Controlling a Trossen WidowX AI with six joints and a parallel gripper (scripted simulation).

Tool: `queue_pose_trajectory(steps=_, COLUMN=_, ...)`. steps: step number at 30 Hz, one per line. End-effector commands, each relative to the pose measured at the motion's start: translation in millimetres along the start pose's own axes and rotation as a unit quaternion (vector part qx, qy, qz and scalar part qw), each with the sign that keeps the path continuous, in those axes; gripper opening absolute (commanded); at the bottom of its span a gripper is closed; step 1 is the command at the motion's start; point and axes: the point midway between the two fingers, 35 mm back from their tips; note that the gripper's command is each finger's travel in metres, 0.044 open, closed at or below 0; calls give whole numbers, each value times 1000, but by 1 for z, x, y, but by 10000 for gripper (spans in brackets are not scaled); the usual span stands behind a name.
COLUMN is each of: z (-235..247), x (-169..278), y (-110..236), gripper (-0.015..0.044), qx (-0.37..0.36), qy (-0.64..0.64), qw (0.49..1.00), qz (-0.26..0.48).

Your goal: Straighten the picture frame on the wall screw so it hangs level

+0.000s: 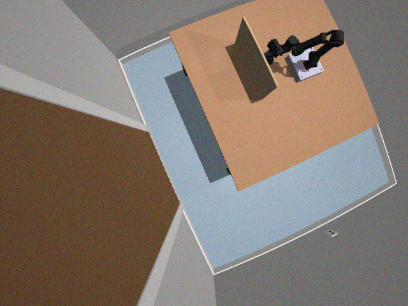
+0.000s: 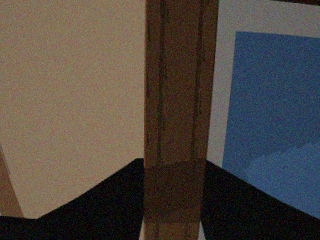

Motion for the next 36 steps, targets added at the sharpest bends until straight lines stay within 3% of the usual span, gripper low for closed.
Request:
queue_pose_trajectory(steps=1, z=2, x=-1, y=0, gripper=0, qx=-4, qy=5, qw=1000, qz=-2)
queue_pose_trajectory(steps=36, z=-5, x=0, y=0, gripper=0, qx=-2, qy=1, qw=1000, qz=-1)
Point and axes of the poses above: the point midway between the two fingers, 35 mm back from their tips, its own y axis back along the fingers, its own z axis across the jaws, x = y × z, and after that the axes turned 1 degree about y, right-handed
